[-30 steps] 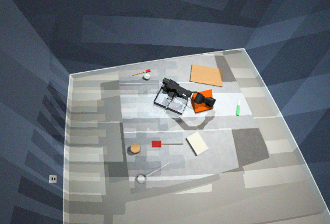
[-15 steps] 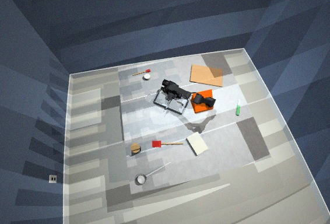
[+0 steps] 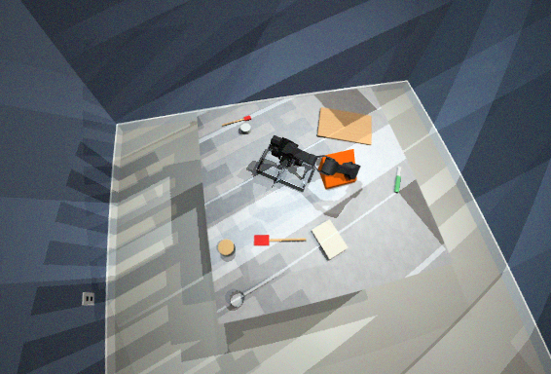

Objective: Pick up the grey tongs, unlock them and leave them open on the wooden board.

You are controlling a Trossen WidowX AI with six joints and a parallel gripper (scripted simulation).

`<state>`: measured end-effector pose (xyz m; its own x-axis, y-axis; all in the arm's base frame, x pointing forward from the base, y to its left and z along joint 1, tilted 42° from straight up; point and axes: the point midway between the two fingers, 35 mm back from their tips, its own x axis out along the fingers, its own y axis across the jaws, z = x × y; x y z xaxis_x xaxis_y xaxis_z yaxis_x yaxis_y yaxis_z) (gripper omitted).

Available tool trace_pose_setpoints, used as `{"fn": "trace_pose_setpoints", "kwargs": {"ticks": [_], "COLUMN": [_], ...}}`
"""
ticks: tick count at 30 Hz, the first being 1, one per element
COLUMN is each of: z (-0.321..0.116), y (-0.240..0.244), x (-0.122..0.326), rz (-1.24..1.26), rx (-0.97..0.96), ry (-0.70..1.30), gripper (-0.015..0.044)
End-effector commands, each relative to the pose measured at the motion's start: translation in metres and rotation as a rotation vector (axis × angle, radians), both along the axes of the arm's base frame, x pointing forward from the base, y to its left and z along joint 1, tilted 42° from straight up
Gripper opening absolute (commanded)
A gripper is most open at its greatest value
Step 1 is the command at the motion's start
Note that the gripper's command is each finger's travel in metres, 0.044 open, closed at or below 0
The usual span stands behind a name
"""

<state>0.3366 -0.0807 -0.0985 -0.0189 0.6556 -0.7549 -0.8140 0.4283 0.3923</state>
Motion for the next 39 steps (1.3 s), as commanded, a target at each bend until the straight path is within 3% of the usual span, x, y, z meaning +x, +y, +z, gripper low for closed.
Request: {"fn": "trace_pose_setpoints", "kwargs": {"ticks": [1, 13, 24, 39], "z": [-0.005, -0.017, -0.015, -0.015], "y": [0.005, 0.017, 0.014, 0.014], "x": [-0.002, -0.003, -0.002, -0.002], "rz": [-0.005, -0.005, 0.001, 0.001], "rx": [0.005, 0.007, 0.002, 0.002], "ry": [0.006, 0.006, 0.001, 0.001], "gripper": [0.0440, 0.0440, 0.0151, 0.0051]}}
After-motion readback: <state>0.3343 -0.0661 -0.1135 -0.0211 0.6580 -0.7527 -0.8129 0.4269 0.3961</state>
